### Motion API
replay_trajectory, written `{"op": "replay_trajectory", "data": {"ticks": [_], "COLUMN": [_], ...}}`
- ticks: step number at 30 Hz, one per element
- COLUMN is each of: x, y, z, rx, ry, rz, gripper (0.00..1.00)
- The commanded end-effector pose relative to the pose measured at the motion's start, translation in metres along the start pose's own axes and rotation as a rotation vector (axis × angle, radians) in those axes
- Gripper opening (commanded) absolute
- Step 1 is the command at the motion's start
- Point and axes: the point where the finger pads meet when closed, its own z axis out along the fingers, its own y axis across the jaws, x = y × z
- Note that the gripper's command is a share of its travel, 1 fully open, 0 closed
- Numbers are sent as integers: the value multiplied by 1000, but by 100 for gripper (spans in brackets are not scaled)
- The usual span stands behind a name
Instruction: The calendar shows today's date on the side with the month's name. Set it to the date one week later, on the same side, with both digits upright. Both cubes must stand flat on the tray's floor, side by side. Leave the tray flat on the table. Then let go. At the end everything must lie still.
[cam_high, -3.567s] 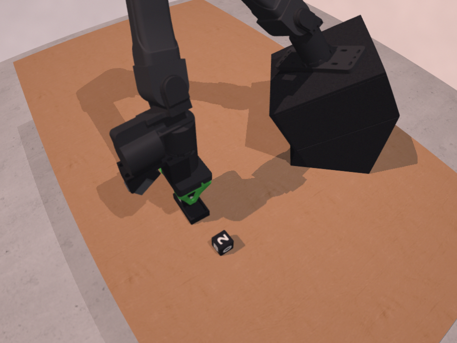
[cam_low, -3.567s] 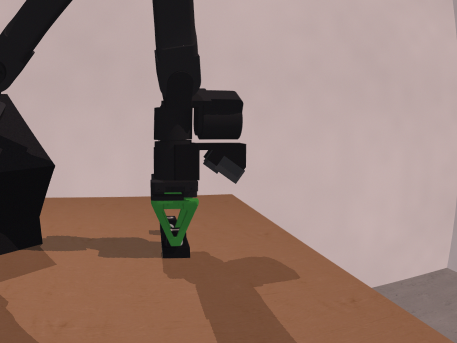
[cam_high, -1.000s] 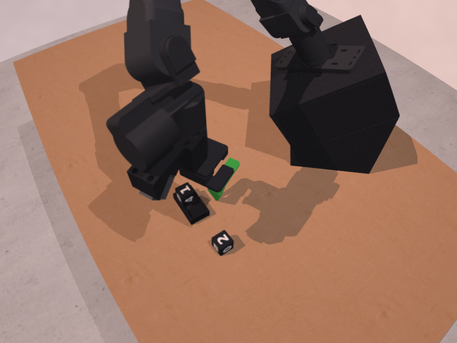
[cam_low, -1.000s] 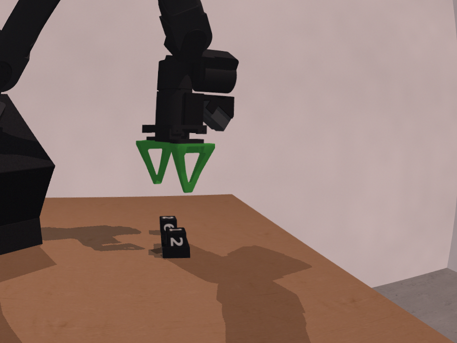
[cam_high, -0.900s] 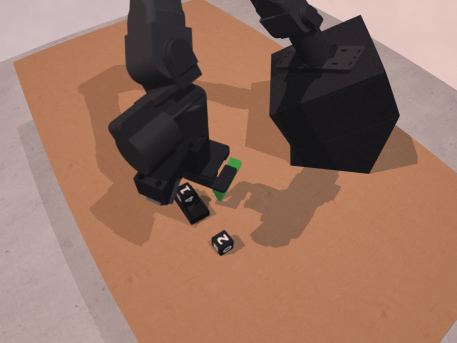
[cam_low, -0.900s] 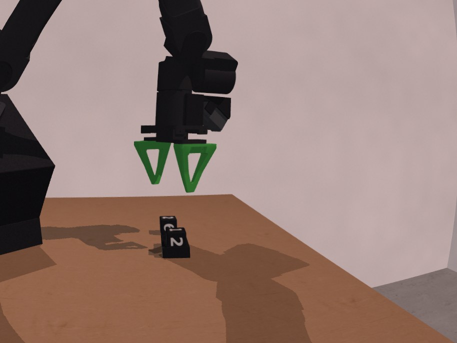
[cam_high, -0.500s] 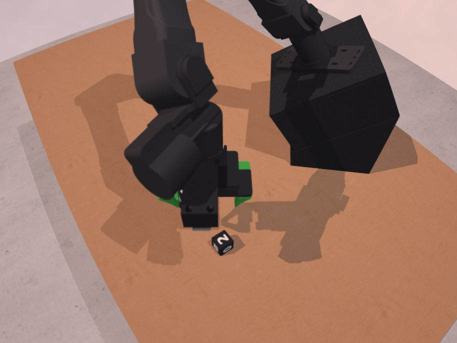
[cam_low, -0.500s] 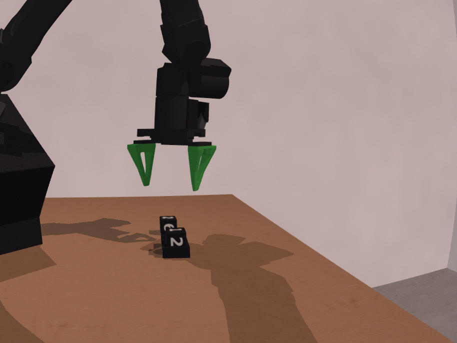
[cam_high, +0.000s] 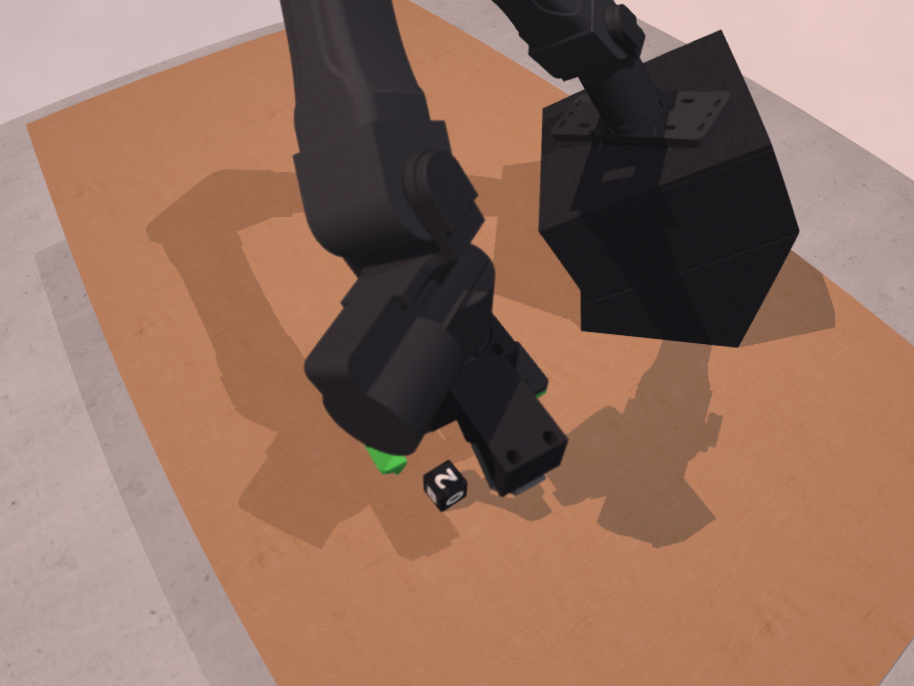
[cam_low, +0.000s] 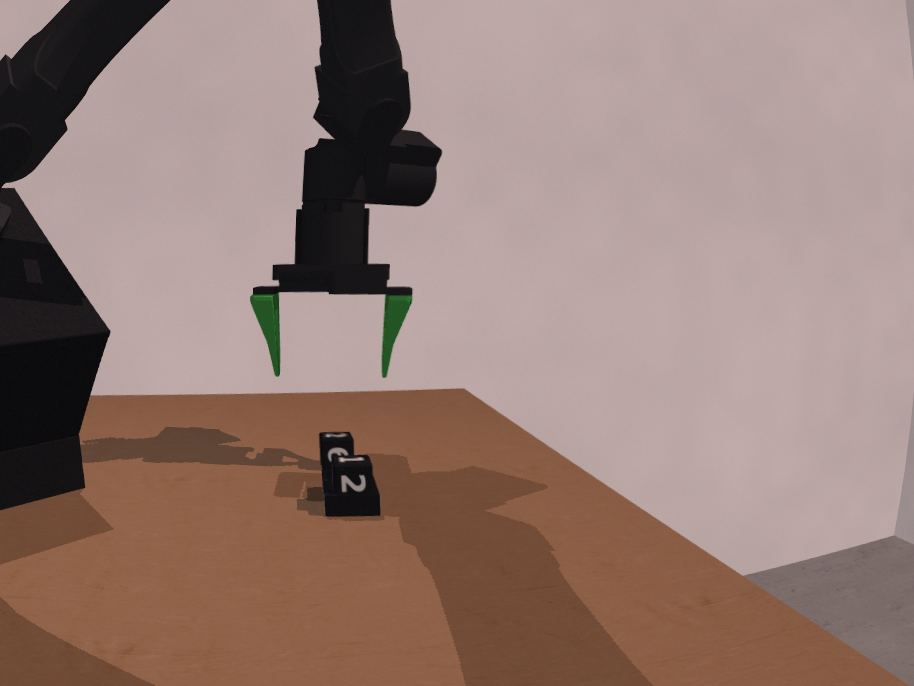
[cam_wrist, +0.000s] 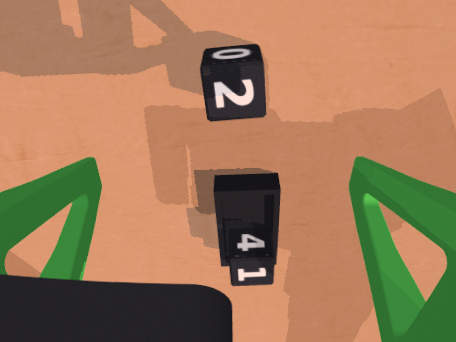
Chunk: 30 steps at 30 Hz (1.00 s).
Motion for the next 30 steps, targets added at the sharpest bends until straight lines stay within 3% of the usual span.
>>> {"op": "replay_trajectory", "data": {"ticks": [1,2,3,30], "x": [-13,-13,-13,-11], "y": [-18,-18,-18,-12], "z": [-19,-19,-19,-16], "rx": [63,63,62,48], "ry": [-41,-41,-41,-37], "rz": [-87,-88,-88,-97], "gripper": [100,100,45,45]}}
